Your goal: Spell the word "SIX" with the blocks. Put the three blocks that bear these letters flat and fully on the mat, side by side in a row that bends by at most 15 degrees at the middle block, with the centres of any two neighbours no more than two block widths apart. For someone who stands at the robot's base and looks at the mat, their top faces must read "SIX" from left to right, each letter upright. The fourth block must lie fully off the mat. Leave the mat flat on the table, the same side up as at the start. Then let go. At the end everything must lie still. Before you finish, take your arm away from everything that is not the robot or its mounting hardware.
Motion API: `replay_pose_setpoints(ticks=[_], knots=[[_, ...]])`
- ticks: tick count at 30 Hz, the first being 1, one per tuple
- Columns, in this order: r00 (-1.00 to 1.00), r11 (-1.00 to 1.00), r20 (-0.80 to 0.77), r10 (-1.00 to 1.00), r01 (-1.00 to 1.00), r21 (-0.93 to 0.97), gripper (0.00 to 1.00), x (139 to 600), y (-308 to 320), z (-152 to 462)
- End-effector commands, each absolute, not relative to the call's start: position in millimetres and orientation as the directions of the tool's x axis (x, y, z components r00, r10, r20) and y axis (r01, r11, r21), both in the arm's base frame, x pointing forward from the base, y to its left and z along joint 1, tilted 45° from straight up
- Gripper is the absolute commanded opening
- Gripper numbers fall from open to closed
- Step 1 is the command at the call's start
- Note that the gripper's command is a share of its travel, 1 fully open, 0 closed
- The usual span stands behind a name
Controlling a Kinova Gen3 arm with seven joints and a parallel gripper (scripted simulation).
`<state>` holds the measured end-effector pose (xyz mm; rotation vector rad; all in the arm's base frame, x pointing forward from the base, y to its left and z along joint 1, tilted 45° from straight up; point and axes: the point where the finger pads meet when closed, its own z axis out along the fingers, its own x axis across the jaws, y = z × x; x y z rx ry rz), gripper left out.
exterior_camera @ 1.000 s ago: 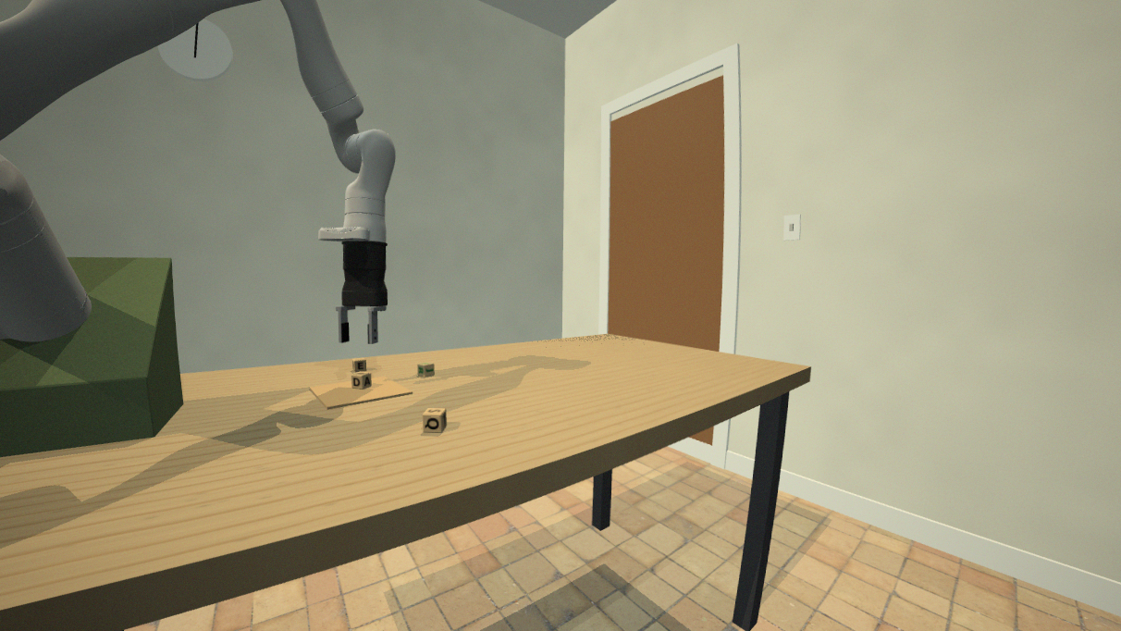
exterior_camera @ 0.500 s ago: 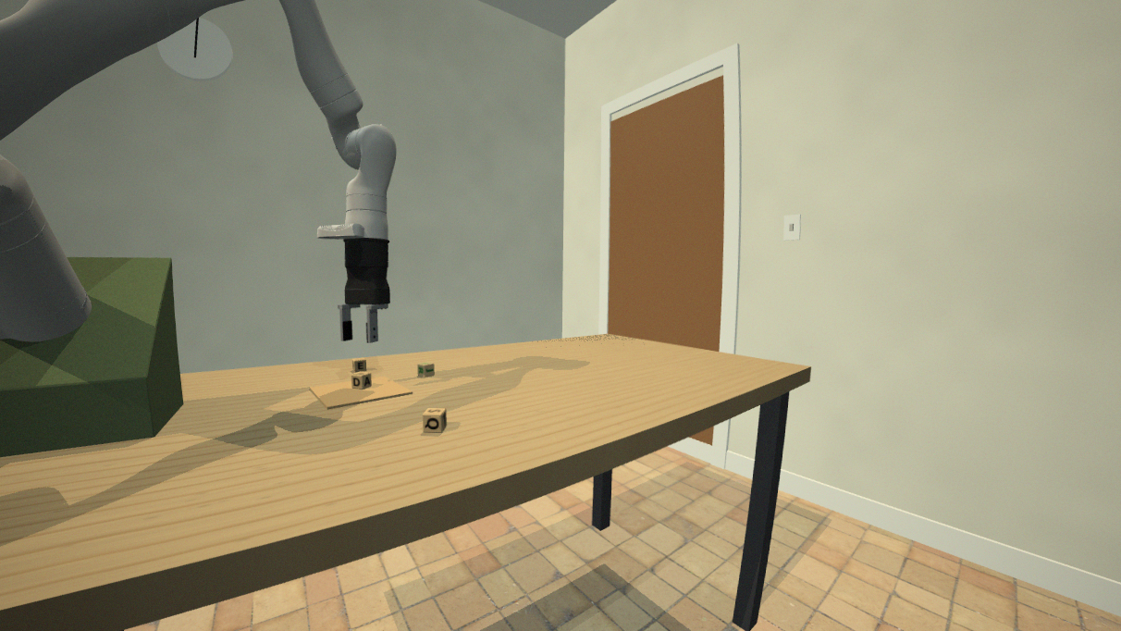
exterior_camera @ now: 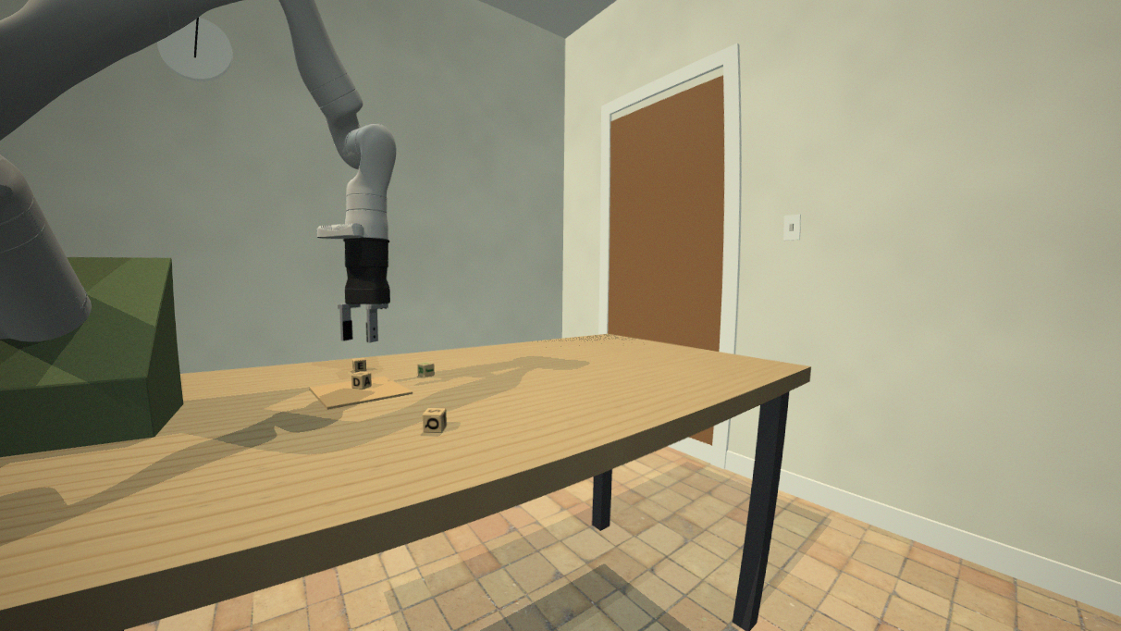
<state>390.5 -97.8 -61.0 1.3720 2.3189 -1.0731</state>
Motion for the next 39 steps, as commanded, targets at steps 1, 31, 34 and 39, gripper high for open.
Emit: replay_pose_setpoints(ticks=[1, 31, 34, 39], knots=[[-0.530, 0.291, -0.536, 0.657, 0.834, -0.469, 1.00, 391.2, -97.0, -60.7], [-0.530, 0.291, -0.536, 0.657, 0.834, -0.469, 1.00, 391.1, -97.4, -61.0], [-0.530, 0.291, -0.536, 0.657, 0.834, -0.469, 1.00, 391.0, -97.8, -61.5], [-0.531, 0.291, -0.536, 0.657, 0.834, -0.469, 1.00, 390.5, -99.8, -63.5]])
